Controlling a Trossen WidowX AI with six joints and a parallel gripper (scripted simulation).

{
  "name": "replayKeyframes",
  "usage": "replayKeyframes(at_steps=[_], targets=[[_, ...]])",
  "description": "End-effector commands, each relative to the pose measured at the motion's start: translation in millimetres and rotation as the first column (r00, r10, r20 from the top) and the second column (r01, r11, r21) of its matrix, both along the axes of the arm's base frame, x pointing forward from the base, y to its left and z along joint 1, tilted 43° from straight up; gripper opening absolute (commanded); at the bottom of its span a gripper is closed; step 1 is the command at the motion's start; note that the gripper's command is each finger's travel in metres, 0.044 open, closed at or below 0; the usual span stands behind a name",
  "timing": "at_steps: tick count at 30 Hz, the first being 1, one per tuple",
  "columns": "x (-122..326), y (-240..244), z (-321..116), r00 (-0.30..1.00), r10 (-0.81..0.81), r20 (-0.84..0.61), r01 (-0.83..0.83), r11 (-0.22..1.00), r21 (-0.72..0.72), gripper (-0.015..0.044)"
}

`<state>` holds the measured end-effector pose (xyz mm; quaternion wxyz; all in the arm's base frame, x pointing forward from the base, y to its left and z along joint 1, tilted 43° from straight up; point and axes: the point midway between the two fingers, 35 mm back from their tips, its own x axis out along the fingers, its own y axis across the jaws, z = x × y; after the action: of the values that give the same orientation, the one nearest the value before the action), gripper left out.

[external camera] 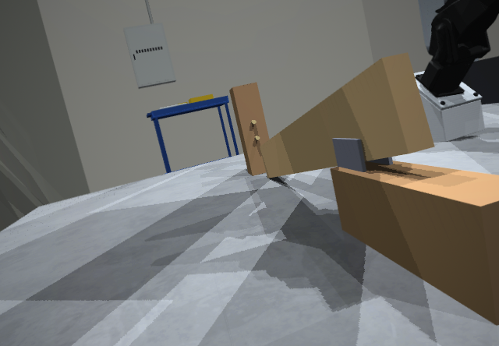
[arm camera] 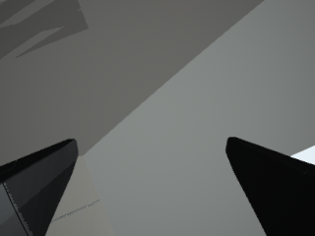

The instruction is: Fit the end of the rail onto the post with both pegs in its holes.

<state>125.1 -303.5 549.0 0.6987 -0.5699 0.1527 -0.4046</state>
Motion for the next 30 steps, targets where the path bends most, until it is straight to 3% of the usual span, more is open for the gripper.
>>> replayKeyframes(at_steps=[1,6,16,23,30], targets=[[39,-23,-48,0.991,0.106,-0.076,-0.094,0.986,0.137,0.044],[95,-30,-111,0.953,0.261,-0.157,-0.204,0.93,0.305,0.044],[162,-9,-190,0.856,0.463,-0.23,-0.303,0.809,0.503,0.044],[222,41,-284,0.643,0.704,-0.302,-0.357,0.624,0.695,0.044],[255,118,-375,0.338,0.894,-0.295,-0.323,0.404,0.856,0.044]])
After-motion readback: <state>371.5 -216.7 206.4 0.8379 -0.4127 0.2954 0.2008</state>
